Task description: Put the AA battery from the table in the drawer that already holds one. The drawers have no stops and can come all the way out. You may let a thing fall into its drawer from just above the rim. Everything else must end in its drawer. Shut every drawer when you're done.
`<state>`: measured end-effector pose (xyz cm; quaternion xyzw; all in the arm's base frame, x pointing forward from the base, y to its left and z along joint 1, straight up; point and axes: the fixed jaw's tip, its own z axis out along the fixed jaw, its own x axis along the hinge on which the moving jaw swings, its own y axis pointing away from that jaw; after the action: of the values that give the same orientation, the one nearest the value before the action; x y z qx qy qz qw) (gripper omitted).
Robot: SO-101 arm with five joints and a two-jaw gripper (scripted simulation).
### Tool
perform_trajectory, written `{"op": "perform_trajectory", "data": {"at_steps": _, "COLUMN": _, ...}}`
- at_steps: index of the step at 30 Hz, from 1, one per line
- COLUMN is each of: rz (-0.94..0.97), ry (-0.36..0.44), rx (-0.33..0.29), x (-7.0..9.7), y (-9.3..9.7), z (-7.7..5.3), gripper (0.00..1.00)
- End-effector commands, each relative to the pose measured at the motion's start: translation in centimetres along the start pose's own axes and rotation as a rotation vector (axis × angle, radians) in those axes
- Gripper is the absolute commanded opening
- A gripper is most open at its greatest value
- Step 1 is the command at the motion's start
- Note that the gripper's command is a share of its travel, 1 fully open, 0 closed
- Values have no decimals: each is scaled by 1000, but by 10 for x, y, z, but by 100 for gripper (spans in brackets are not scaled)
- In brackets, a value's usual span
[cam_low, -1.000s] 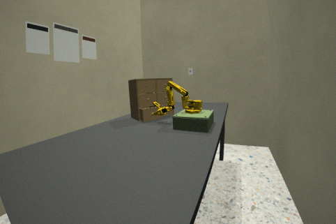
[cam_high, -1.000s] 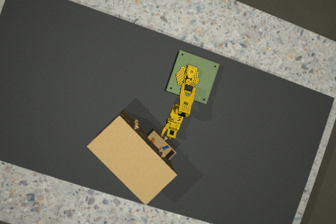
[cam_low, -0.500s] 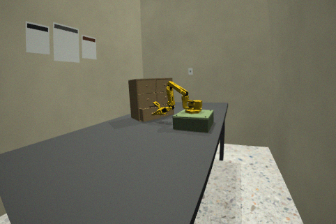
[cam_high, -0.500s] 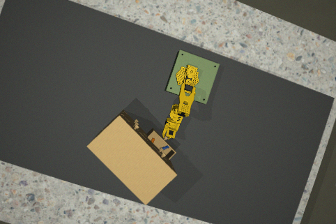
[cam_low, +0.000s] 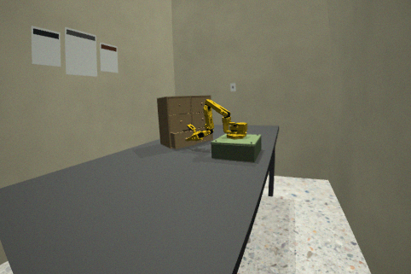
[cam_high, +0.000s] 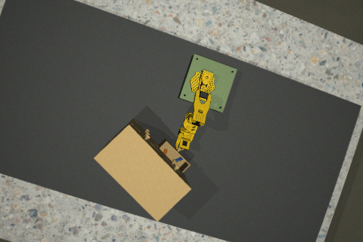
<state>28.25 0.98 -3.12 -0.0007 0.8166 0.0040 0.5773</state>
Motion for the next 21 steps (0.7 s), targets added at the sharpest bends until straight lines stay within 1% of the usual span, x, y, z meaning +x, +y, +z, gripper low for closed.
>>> {"op": "perform_trajectory", "data": {"at_steps": 1, "rz": 8, "ry": 9, "rx": 7, "x": 2, "y": -2, "z": 0, "gripper": 0}}
{"op": "perform_trajectory", "data": {"at_steps": 17, "rz": 8, "ry": 9, "rx": 7, "x": 2, "y": -2, "z": 0, "gripper": 0}}
{"op": "perform_trajectory", "data": {"at_steps": 21, "rz": 6, "ry": 9, "rx": 9, "x": -1, "y": -3, "z": 5, "gripper": 0}}
